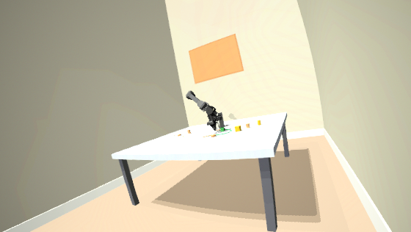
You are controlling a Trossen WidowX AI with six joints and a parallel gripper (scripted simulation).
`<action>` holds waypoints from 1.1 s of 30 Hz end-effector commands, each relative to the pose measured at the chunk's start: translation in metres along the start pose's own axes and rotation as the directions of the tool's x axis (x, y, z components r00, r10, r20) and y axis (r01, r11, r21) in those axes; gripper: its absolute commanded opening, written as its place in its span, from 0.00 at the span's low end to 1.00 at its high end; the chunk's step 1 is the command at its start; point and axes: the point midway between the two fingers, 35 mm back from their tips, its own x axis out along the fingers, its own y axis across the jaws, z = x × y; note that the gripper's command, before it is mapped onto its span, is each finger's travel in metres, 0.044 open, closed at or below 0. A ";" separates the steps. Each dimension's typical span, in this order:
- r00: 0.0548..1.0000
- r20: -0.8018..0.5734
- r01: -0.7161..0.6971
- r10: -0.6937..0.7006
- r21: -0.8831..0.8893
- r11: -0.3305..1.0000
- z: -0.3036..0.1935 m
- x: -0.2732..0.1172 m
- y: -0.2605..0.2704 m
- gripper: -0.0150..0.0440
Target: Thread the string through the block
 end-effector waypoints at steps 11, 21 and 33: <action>1.000 -0.005 -0.006 0.006 -0.002 1.000 -0.016 -0.003 -0.001 0.25; 1.000 -0.004 -0.018 0.018 0.009 1.000 -0.026 -0.004 -0.002 0.25; 0.999 -0.005 -0.036 0.036 0.012 0.999 -0.038 -0.005 -0.003 0.25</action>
